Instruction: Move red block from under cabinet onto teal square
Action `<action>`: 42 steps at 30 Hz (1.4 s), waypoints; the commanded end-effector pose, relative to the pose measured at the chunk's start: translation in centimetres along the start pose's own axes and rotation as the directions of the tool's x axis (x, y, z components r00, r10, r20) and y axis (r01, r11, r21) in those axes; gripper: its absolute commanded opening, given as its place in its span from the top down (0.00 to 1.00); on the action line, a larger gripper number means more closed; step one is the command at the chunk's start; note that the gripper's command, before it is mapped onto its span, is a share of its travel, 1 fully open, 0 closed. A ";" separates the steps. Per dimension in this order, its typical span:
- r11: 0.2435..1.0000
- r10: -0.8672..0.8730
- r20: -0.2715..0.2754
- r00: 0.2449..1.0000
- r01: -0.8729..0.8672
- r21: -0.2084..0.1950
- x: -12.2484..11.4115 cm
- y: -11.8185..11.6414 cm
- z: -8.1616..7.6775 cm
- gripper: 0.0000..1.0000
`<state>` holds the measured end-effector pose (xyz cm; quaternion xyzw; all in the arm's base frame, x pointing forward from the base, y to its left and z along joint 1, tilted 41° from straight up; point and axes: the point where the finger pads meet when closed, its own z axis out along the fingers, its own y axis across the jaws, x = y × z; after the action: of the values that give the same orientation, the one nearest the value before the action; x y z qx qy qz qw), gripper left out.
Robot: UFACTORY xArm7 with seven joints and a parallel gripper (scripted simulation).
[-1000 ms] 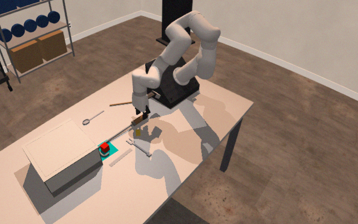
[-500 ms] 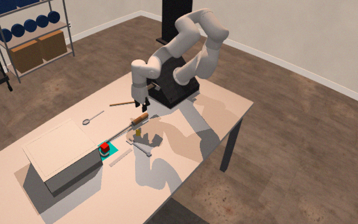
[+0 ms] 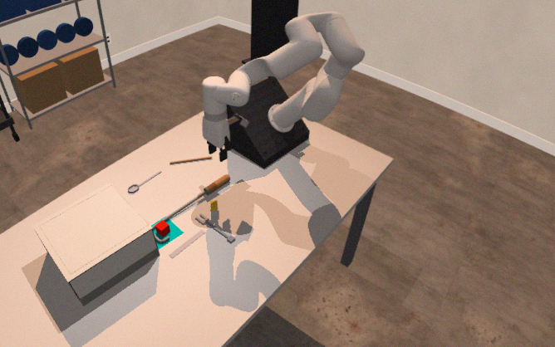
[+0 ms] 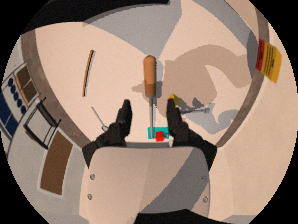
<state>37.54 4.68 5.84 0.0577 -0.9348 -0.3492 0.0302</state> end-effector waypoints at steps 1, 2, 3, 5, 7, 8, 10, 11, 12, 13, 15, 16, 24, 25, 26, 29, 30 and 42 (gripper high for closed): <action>1.000 0.000 0.003 1.000 0.000 0.001 -0.1 0.0 -1.3 0.43; 1.000 0.000 0.003 1.000 0.000 0.001 -0.1 0.0 -1.5 0.43; 1.000 0.000 0.003 1.000 0.000 0.001 -0.1 0.0 -1.5 0.43; 1.000 0.000 0.003 1.000 0.000 0.001 -0.1 0.0 -1.7 0.43; 1.000 0.000 0.003 1.000 0.000 0.001 -0.1 0.0 -2.0 0.43; 1.000 0.000 0.003 1.000 0.000 0.001 -0.1 0.0 -2.2 0.43; 1.000 0.000 0.003 1.000 0.000 0.001 -0.1 0.0 -2.4 0.43; 1.000 0.000 0.003 1.000 0.000 0.001 -0.1 0.0 -2.4 0.43; 1.000 0.000 0.003 1.000 0.000 0.001 -0.1 0.0 -2.5 0.43; 1.000 0.000 0.003 1.000 0.000 0.001 -0.1 0.0 -2.5 0.43; 1.000 0.000 0.003 1.000 0.000 0.001 -0.1 0.0 -2.5 0.43; 1.000 0.000 0.003 1.000 0.000 0.001 -0.1 0.0 -2.5 0.43; 1.000 0.000 0.003 1.000 0.000 0.001 -0.1 0.0 -2.5 0.43; 1.000 0.000 0.003 1.000 0.000 0.001 -0.1 0.0 -2.5 0.43; 1.000 0.000 0.003 1.000 0.000 0.001 -0.1 0.0 -2.5 0.43; 1.000 0.000 0.003 1.000 0.000 0.001 -0.1 0.0 -2.5 0.43; 1.000 0.000 0.003 1.000 0.000 0.001 -0.1 0.0 -2.5 0.43; 1.000 0.000 0.003 1.000 0.000 0.001 -0.1 0.0 -2.5 0.43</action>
<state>37.73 3.18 7.64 0.0579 -0.9346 -0.3496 0.0306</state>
